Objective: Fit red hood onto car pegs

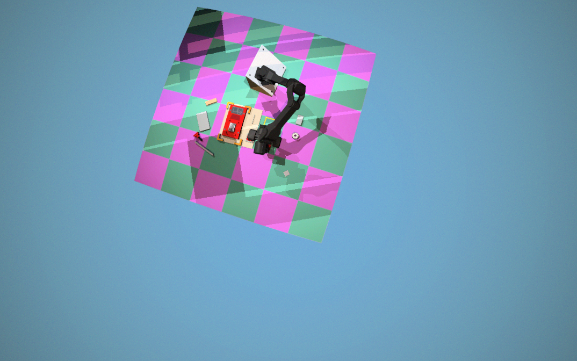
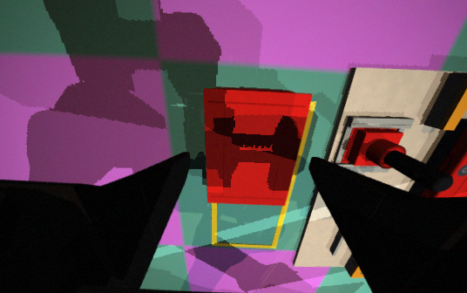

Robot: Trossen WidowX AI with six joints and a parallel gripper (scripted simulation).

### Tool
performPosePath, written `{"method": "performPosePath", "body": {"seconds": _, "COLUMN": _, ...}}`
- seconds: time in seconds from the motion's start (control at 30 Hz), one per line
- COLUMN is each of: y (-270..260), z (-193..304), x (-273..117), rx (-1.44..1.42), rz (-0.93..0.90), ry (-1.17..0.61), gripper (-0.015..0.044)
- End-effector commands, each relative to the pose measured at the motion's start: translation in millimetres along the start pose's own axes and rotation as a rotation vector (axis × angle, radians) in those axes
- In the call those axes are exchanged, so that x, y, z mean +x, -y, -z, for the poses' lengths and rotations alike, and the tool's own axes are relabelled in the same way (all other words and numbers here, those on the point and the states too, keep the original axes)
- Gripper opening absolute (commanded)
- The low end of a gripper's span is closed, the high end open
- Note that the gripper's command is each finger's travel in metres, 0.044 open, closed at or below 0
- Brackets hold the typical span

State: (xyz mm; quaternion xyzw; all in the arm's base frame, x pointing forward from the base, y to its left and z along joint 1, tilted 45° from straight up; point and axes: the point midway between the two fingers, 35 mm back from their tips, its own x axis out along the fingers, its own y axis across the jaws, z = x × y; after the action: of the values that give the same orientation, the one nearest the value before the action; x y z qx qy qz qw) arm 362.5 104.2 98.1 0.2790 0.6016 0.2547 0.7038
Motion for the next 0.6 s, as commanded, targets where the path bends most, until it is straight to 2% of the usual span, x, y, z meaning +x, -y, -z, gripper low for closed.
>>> {"method": "performPosePath", "body": {"seconds": 0.0, "y": 1.2, "z": 0.5, "x": 2.6, "rx": 0.007, "rz": 0.003, "ry": 0.001, "gripper": 0.044}}
{"method": "performPosePath", "body": {"seconds": 0.57, "y": 1.3, "z": 0.5, "x": 10.1, "rx": 0.007, "rz": 0.003, "ry": 0.001, "gripper": 0.044}}
